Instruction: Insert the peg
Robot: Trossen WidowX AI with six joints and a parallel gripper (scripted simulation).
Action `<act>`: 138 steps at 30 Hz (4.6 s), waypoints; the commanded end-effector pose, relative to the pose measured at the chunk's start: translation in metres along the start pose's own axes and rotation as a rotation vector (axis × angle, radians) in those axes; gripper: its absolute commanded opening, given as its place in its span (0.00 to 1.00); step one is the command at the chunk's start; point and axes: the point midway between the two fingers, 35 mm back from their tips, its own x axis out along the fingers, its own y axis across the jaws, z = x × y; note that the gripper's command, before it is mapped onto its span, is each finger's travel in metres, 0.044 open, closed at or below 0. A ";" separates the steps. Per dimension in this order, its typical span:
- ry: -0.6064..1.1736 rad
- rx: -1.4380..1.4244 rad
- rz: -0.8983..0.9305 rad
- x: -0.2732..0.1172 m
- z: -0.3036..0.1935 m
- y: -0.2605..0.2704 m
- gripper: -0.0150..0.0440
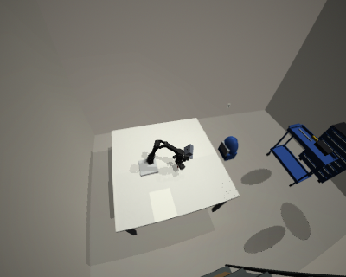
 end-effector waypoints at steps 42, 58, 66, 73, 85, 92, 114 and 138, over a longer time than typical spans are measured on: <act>-0.013 -0.084 -0.067 -0.079 0.010 0.010 0.25; -0.033 -0.180 -0.150 -0.078 0.024 0.024 0.25; -0.045 -0.226 -0.190 -0.078 0.030 0.031 0.25; -0.056 -0.265 -0.226 -0.079 0.036 0.038 0.25; -0.077 -0.332 -0.285 -0.080 0.045 0.050 0.25; -0.091 -0.369 -0.320 -0.080 0.050 0.057 0.25; -0.139 -0.481 -0.426 -0.084 0.064 0.082 0.25; -0.202 -0.593 -0.538 -0.089 0.076 0.110 0.25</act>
